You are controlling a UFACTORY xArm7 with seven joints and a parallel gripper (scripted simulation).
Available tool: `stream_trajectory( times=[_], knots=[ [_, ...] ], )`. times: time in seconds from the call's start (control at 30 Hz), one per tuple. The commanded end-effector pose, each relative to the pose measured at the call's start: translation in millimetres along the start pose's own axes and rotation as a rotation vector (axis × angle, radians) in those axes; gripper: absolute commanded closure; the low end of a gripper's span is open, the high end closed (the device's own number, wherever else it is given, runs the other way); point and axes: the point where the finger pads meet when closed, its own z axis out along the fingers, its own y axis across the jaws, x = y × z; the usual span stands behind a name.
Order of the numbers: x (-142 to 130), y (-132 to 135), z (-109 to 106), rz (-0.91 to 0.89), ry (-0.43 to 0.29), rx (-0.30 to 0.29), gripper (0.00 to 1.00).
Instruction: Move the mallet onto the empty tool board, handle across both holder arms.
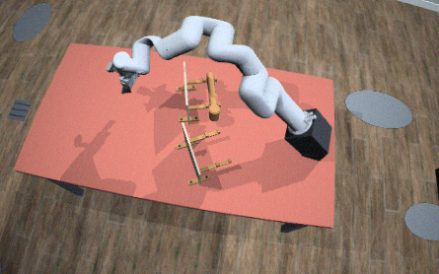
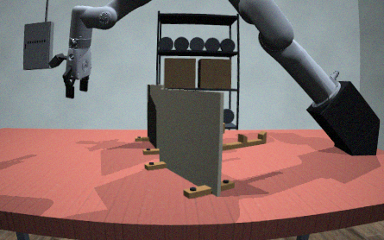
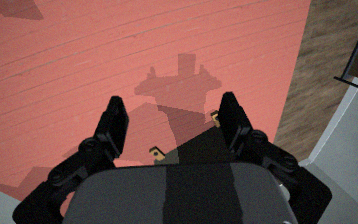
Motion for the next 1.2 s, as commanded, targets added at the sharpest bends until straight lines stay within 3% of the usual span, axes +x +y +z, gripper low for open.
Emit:
stream_trajectory(
  times=[0.0,0.67,1.03,1.1,1.17],
  knots=[
    [2.0,0.1,-2.5,0.001,0.005,0.001,0.0],
    [-2.5,4.0,-6.4,0.017,0.002,-0.002,0.0],
    [-75.4,56.6,-52.0,0.252,-0.05,-0.027,0.0],
    [-75.4,56.6,-52.0,0.252,-0.05,-0.027,0.0],
    [-101.4,71.1,-62.8,0.331,-0.066,-0.031,0.0]
  ],
)
